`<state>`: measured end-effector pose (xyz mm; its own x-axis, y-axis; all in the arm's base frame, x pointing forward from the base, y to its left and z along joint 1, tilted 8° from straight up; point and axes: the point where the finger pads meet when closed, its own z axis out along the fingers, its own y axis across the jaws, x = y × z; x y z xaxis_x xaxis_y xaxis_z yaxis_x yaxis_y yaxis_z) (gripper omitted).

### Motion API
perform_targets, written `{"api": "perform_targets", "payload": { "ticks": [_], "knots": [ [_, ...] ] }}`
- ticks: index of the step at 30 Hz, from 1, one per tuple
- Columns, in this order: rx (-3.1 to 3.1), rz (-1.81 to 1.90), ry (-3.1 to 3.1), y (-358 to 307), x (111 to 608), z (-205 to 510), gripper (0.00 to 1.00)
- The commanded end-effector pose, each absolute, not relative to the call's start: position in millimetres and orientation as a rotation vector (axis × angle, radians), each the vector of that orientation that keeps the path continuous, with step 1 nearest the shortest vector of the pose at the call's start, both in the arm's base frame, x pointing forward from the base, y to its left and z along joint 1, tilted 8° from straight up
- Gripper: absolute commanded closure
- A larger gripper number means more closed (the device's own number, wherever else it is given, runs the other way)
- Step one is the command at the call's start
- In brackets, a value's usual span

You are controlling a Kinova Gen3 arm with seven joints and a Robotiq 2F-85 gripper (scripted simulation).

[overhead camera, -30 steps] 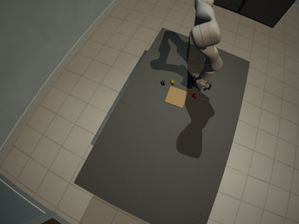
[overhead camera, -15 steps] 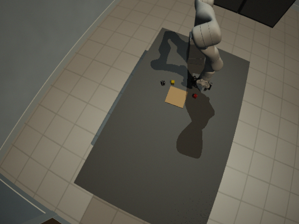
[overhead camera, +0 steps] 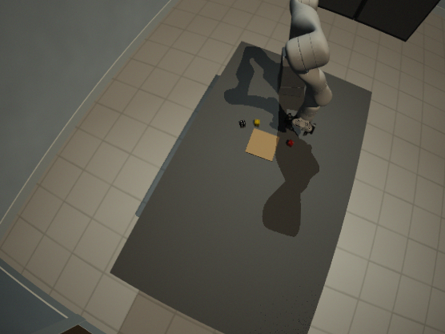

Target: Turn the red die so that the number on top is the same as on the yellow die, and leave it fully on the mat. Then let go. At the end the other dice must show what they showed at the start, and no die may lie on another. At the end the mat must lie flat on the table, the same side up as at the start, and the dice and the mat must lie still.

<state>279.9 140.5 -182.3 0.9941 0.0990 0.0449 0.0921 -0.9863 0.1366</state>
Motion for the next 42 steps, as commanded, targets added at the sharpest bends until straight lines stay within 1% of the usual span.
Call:
{"api": "perform_targets", "payload": {
  "ticks": [1,21,42],
  "knots": [
    [3.003,0.079,0.145,140.9,280.4,-181.8,0.00],
    [3.003,0.079,0.145,141.6,280.0,-176.2,0.00],
    [3.003,0.079,0.145,150.6,276.0,-108.8,0.00]
  ]
}}
